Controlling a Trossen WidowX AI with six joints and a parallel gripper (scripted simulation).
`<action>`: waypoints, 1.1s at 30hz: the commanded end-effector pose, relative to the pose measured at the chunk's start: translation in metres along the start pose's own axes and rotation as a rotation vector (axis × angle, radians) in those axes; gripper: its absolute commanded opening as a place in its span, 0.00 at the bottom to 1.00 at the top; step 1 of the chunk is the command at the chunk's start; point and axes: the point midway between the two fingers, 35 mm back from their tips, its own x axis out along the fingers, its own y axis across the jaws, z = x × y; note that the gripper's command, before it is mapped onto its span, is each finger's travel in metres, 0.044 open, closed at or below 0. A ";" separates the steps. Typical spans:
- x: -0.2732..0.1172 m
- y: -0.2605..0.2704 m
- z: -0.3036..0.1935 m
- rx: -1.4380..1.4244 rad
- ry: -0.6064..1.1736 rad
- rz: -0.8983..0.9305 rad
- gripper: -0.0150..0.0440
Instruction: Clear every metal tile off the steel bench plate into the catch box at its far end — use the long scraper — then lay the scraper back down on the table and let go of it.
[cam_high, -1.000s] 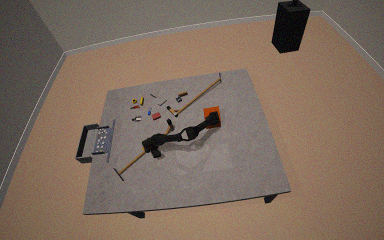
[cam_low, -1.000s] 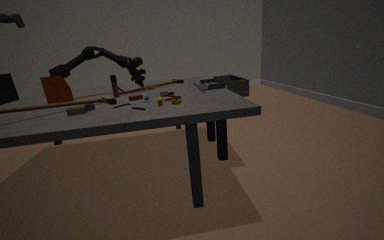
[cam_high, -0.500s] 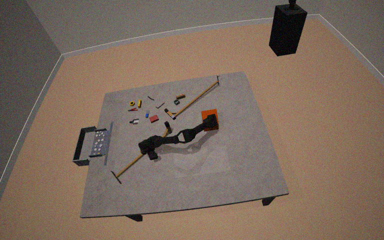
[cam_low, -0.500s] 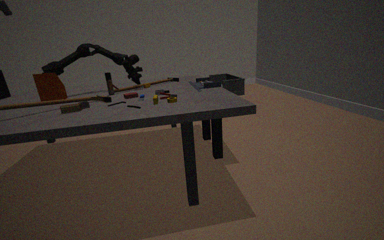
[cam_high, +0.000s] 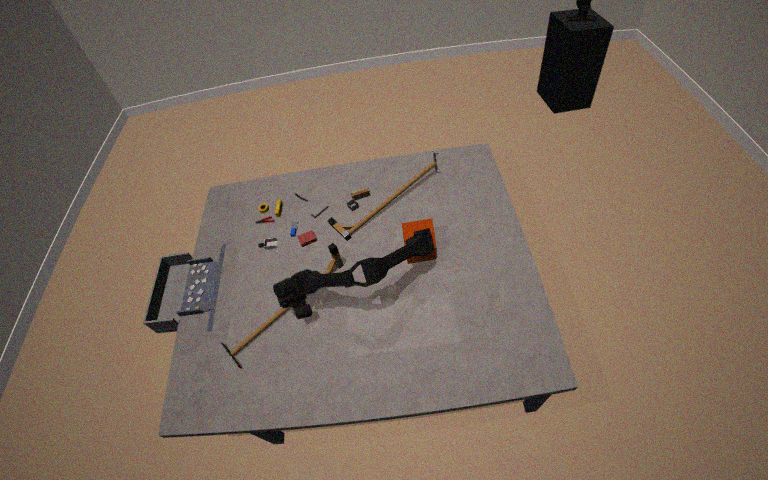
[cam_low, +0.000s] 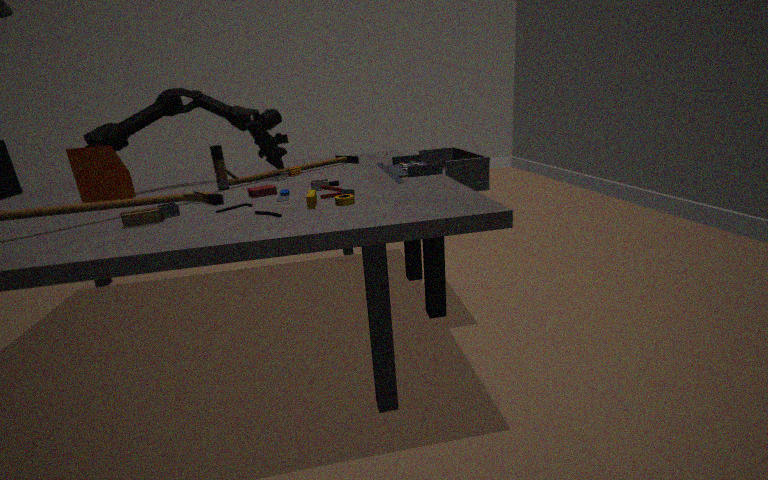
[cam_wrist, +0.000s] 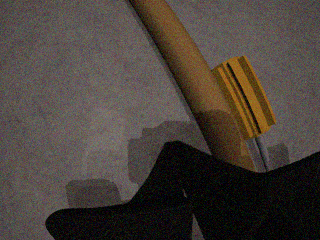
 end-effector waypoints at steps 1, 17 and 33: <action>0.003 -0.005 -0.001 0.002 0.007 0.002 0.25; 0.005 -0.020 0.004 0.002 0.007 0.001 0.25; 0.007 -0.035 0.008 0.001 0.007 0.001 0.25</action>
